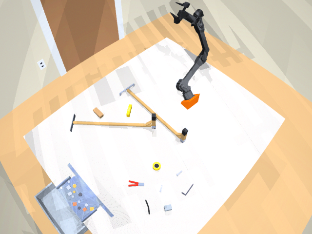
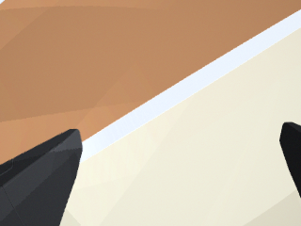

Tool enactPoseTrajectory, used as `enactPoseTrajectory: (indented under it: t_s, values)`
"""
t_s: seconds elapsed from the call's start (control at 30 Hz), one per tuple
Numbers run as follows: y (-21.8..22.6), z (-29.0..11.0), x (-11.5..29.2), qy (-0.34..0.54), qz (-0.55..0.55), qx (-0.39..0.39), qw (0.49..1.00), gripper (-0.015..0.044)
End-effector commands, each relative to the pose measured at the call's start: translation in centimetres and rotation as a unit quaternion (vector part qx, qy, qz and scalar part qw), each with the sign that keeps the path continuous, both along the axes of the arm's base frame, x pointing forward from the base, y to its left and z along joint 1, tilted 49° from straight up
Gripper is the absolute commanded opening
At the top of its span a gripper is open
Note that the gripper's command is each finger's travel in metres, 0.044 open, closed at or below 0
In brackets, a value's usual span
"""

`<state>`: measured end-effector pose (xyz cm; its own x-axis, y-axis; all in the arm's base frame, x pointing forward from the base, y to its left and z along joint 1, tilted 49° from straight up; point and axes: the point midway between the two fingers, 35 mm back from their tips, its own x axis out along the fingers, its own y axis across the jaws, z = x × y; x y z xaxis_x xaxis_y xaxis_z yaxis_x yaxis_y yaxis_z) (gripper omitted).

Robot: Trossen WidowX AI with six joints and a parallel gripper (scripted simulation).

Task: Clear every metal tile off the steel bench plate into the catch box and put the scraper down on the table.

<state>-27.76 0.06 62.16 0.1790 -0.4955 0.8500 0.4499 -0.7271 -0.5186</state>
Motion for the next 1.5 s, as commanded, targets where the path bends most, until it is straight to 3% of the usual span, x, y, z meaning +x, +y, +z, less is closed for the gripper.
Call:
enactPoseTrajectory:
  t_s: [0.0, 0.73, 1.47]
  values:
    - [-2.0, 0.2, -0.5, -0.007, -0.003, 0.018, 1.0, 0.044]
    - [-12.3, 0.0, -1.0, -0.015, 0.009, 0.123, 0.992, 0.044]
    - [-21.9, -1.4, 2.3, 0.03, 0.047, 0.238, 0.97, 0.044]
